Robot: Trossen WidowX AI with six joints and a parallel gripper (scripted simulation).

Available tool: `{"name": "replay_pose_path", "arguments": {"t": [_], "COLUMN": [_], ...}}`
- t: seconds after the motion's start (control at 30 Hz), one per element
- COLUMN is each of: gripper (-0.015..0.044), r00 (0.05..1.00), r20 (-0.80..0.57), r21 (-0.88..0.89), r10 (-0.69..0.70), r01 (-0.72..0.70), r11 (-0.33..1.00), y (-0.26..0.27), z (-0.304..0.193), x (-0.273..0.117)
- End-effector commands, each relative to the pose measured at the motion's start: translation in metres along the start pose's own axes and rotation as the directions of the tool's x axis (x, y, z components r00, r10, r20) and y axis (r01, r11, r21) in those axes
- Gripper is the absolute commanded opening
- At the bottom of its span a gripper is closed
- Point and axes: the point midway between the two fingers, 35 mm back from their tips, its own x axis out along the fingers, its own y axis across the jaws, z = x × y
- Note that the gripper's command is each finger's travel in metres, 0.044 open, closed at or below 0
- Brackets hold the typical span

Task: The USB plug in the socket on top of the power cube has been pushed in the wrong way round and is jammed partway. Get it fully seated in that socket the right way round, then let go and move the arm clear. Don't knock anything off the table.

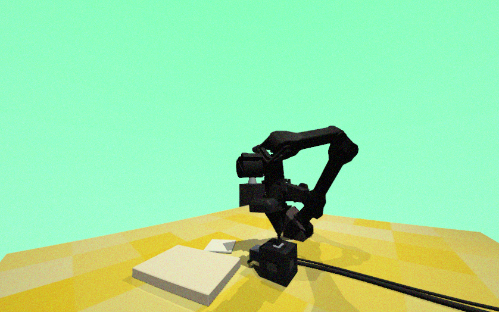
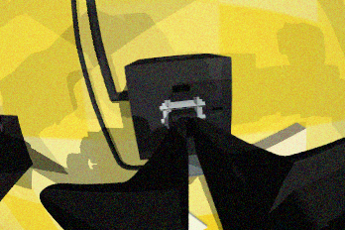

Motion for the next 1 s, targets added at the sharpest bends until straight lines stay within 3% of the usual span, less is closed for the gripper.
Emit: {"name": "replay_pose_path", "arguments": {"t": [0.0, 0.97], "gripper": [0.0000, 0.0000], "r00": [1.000, 1.000], "r20": [0.003, 0.004], "r21": [0.004, 0.004], "r10": [-0.003, -0.003], "r01": [0.003, 0.003], "r11": [1.000, 1.000], "y": [-0.0005, -0.0005], "z": [0.0005, 0.0002], "x": [0.0009, 0.0044]}}
